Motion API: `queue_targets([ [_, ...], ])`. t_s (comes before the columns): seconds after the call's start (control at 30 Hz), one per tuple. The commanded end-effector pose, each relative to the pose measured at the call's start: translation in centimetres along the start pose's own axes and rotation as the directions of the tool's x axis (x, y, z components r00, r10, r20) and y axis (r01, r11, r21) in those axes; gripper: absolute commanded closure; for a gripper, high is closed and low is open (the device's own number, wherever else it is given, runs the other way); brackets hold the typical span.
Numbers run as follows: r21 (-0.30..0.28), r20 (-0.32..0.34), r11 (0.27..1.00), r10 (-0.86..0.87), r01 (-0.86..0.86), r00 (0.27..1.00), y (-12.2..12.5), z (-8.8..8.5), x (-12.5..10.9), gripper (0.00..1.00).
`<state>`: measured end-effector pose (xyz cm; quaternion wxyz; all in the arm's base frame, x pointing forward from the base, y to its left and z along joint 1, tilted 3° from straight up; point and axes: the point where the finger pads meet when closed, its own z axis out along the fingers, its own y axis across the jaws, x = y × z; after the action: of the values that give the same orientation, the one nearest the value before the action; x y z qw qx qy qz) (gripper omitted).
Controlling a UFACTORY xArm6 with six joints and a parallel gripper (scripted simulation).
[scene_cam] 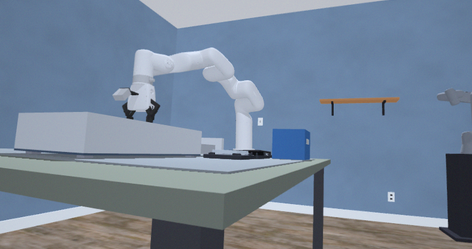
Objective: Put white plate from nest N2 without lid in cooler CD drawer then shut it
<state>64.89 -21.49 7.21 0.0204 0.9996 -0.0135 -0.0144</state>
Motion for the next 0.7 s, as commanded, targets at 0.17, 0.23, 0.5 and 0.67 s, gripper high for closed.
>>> queue_targets([
  [0.17,-0.002,-0.006,1.0,0.0,0.0,1.0,0.0,0.8,0.1,0.0],
  [0.23,-0.002,-0.006,1.0,0.0,0.0,1.0,0.0,1.1,0.1,0.0],
  [0.5,-0.002,-0.006,1.0,0.0,0.0,1.0,0.0,2.4,0.1,0.0],
  [0.67,-0.002,-0.006,1.0,0.0,0.0,1.0,0.0,2.9,0.2,0.0],
])
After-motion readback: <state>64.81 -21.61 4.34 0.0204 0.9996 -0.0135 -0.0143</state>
